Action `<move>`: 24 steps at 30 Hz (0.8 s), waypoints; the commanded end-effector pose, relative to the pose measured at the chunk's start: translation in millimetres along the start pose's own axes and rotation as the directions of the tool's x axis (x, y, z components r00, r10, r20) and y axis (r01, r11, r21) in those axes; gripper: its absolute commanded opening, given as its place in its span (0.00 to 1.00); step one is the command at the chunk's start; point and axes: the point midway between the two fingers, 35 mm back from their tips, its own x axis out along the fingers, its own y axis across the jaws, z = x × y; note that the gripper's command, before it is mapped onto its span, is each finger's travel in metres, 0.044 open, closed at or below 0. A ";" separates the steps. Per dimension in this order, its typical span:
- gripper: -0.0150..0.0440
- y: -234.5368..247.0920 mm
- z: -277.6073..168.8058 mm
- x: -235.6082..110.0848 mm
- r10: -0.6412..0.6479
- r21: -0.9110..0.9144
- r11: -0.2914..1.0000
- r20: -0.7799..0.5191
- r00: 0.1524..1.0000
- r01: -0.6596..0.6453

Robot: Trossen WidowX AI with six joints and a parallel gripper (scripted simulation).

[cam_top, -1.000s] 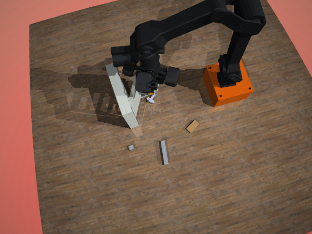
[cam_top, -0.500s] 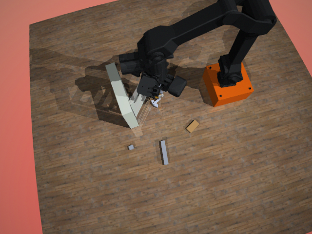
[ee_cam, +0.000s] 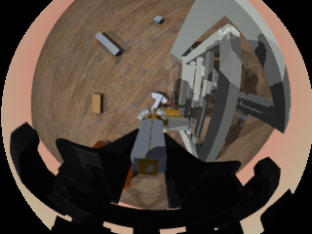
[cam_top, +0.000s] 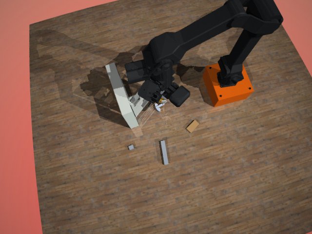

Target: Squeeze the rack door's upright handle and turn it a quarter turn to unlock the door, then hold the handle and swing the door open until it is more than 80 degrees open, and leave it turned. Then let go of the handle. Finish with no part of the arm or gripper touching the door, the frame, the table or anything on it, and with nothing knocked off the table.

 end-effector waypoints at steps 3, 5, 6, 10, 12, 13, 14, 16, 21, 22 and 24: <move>0.29 5.7 2.9 -0.4 -0.014 0.112 0.994 0.004 1.000 0.014; 0.29 9.1 4.2 -0.3 -0.014 0.141 0.990 0.005 1.000 0.013; 0.29 10.8 4.8 -0.3 -0.014 0.156 0.988 0.005 1.000 0.013; 0.29 17.5 7.7 -0.2 -0.013 0.213 0.977 0.005 1.000 0.012; 0.29 20.7 9.3 -0.2 -0.013 0.241 0.971 0.005 1.000 0.011; 0.29 22.3 10.2 -0.2 -0.012 0.255 0.967 0.005 1.000 0.011; 0.29 23.9 11.0 -0.2 -0.012 0.269 0.963 0.005 1.000 0.010; 0.29 27.0 12.8 -0.1 -0.012 0.296 0.955 0.006 1.000 0.010; 0.29 34.7 17.4 -0.1 -0.011 0.364 0.931 0.006 1.000 0.008; 0.29 36.1 18.5 -0.1 -0.011 0.377 0.926 0.006 1.000 0.008; 0.29 39.0 20.5 -0.1 -0.011 0.403 0.915 0.006 1.000 0.007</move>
